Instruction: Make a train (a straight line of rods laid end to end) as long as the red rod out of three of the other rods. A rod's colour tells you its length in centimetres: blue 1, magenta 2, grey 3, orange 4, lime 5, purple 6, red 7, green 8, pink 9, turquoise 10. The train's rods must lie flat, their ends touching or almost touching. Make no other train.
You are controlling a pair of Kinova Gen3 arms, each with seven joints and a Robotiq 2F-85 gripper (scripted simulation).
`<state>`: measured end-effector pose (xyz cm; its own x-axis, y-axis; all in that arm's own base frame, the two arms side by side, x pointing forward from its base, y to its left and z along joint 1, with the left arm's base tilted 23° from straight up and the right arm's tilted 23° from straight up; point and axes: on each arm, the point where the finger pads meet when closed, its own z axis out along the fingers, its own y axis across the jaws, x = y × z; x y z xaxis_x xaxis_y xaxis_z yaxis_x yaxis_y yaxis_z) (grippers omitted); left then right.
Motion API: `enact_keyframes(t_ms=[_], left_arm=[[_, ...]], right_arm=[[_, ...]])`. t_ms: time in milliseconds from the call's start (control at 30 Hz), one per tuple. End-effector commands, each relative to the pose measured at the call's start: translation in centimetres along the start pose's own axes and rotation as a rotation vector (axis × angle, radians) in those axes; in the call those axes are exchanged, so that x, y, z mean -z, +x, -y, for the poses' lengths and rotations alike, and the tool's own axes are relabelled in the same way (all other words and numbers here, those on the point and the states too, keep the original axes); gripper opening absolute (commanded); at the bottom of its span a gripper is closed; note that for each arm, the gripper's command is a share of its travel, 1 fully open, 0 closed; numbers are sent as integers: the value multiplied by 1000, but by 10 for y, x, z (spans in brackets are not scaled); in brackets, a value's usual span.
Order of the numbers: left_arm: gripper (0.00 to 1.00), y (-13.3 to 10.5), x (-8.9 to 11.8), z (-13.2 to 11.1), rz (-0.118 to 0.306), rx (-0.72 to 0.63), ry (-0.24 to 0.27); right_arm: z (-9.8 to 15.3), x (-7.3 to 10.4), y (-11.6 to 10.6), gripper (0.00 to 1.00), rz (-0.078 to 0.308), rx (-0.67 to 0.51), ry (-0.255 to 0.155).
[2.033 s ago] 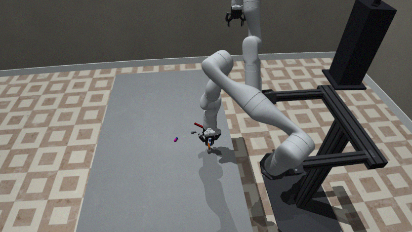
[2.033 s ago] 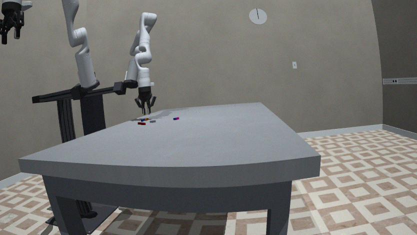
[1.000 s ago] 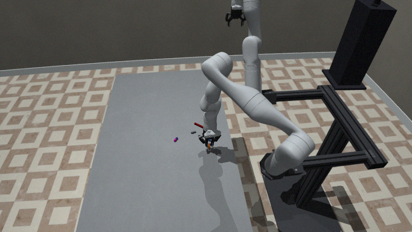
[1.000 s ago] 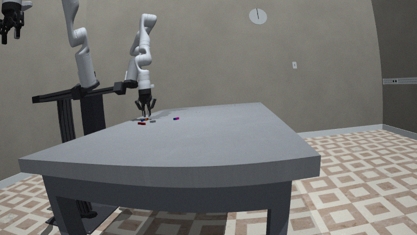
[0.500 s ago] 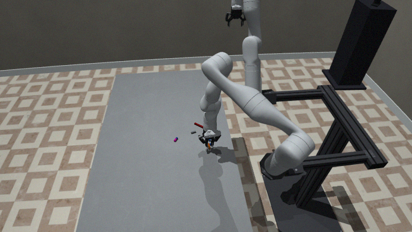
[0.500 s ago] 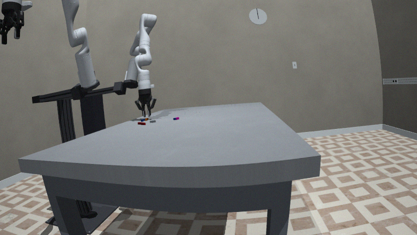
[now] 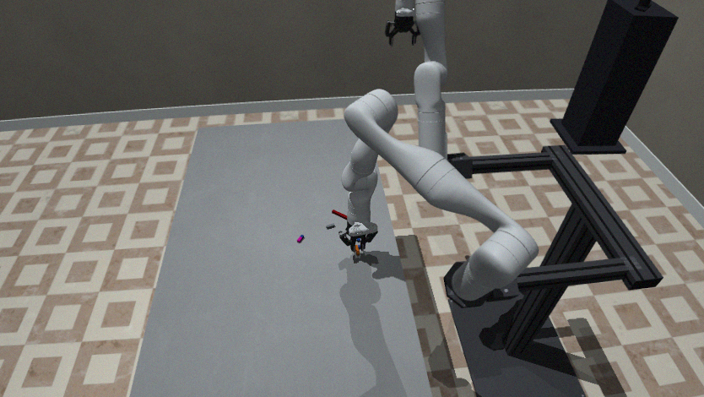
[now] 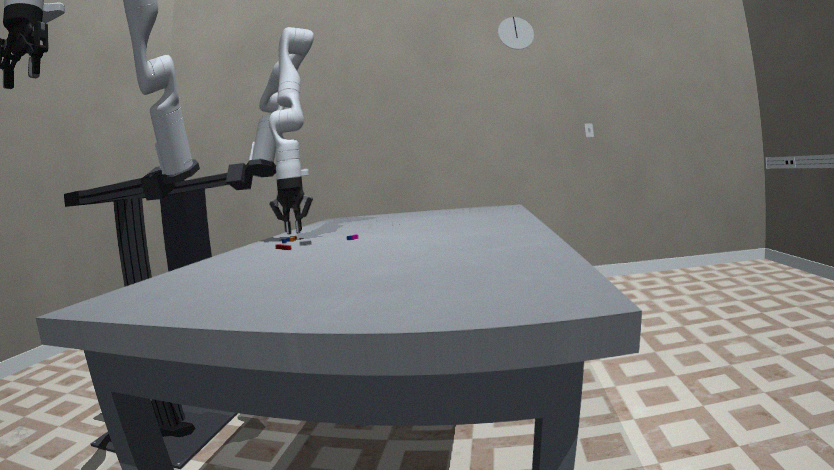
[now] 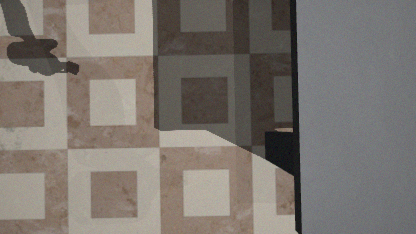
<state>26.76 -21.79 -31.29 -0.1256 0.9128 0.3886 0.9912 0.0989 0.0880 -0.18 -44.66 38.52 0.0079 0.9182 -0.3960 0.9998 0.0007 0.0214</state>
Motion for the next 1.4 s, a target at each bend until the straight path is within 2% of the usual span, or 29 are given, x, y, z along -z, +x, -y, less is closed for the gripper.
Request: enact_keyframes(t_ms=[0,800,1367], left_arm=[[317,-1,1,0,2,0,-1],[317,-1,-13,0,1,0,-1],[317,-1,-14,0,1,0,-1]], right_arm=[[0,1,0,1000,1,0,0],[0,1,0,1000,1,0,0],[0,1,0,1000,1,0,0]])
